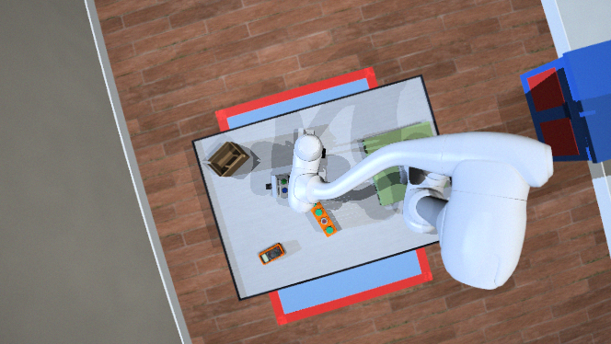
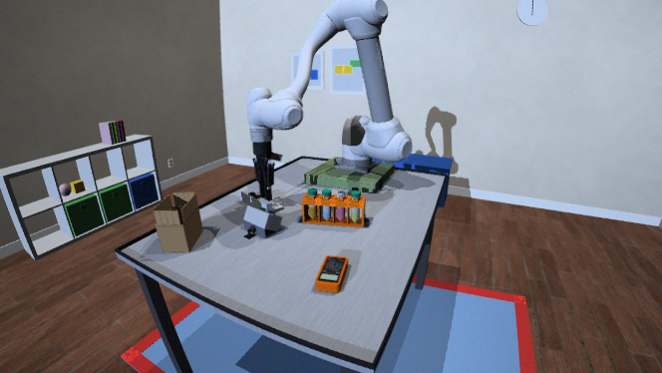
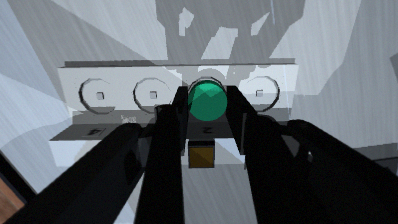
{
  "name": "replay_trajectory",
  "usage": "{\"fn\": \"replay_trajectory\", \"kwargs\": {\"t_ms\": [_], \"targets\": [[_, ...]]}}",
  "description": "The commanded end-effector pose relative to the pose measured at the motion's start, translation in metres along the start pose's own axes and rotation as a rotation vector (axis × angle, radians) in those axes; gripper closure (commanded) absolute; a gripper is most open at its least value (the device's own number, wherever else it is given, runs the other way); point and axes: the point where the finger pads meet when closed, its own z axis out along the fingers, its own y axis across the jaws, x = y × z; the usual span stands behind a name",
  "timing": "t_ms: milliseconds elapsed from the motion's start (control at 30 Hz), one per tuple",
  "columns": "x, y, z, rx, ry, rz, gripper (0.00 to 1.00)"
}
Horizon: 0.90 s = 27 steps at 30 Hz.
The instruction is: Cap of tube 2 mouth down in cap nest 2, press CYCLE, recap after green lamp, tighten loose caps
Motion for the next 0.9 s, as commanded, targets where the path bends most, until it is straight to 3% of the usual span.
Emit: {"fn": "replay_trajectory", "kwargs": {"t_ms": [0,867], "targets": [[0.0016,-0.0004,0.0035,-0.002,0.001,0.001,0.70],[0.0022,-0.0004,0.0126,-0.002,0.002,0.001,0.70]]}}
